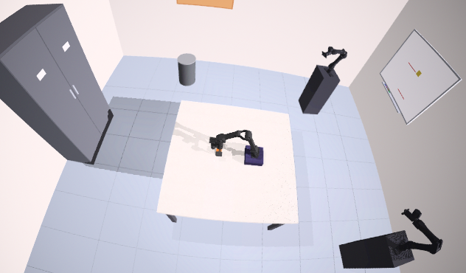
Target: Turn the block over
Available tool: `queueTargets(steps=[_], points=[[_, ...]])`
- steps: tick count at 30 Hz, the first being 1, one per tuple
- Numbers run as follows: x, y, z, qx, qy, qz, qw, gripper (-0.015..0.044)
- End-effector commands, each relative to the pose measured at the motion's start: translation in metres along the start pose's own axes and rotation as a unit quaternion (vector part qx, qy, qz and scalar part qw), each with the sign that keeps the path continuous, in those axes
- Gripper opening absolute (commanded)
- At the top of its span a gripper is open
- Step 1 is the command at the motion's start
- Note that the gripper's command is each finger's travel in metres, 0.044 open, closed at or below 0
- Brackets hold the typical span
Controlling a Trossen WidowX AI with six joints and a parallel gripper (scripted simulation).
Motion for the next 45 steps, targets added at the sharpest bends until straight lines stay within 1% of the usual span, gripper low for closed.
queueTargets(steps=[1,9,28,30,32,34,40,45], points=[[-0.006,0.000,0.001,-0.003,0.001,0.002,1.000,0.0440],[-0.006,0.000,0.001,-0.003,0.001,0.002,1.000,0.0230],[-0.006,0.000,0.001,-0.003,0.001,0.002,1.000,0.0103],[-0.001,0.000,0.000,-0.003,0.001,0.002,1.000,0.0051],[0.013,0.000,0.000,-0.003,0.001,0.002,1.000,0.0000],[0.023,0.000,0.000,-0.003,0.001,0.002,1.000,0.0000],[0.024,0.000,0.000,-0.003,0.000,0.002,1.000,0.0000],[0.021,-0.001,0.001,-0.003,-0.034,0.008,0.999,0.0000]])
Point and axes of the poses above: the point midway between the two fingers, 35 mm back from their tips, its own x axis back along the fingers, its own y axis across the jaws, z = x × y, the point moved 3 cm from there along x, back along the fingers, and after that the axes turned 9 degrees about x, right-handed, at the moved point
